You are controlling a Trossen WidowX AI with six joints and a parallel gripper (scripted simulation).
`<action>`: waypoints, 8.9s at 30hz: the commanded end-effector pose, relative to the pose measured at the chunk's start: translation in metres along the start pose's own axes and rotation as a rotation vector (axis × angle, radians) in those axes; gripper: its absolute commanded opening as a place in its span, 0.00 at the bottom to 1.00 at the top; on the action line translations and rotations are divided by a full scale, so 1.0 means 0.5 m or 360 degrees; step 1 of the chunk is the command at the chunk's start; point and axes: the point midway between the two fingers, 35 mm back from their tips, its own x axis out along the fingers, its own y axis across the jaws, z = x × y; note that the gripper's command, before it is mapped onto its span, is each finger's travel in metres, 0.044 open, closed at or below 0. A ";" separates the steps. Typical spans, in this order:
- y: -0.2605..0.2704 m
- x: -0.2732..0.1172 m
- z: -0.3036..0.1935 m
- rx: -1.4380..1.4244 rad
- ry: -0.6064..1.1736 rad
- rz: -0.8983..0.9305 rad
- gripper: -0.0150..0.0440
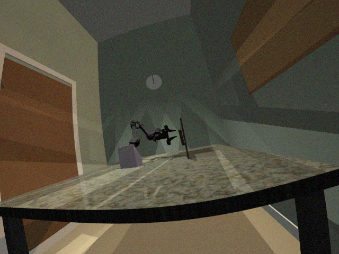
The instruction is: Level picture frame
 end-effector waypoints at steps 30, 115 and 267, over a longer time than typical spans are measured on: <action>0.000 0.079 -0.003 0.0007 0.0010 0.0000 0.69; 0.020 0.079 -0.002 0.0006 0.0011 0.0000 0.25; 0.004 0.079 0.014 0.0008 0.0014 -0.0013 0.25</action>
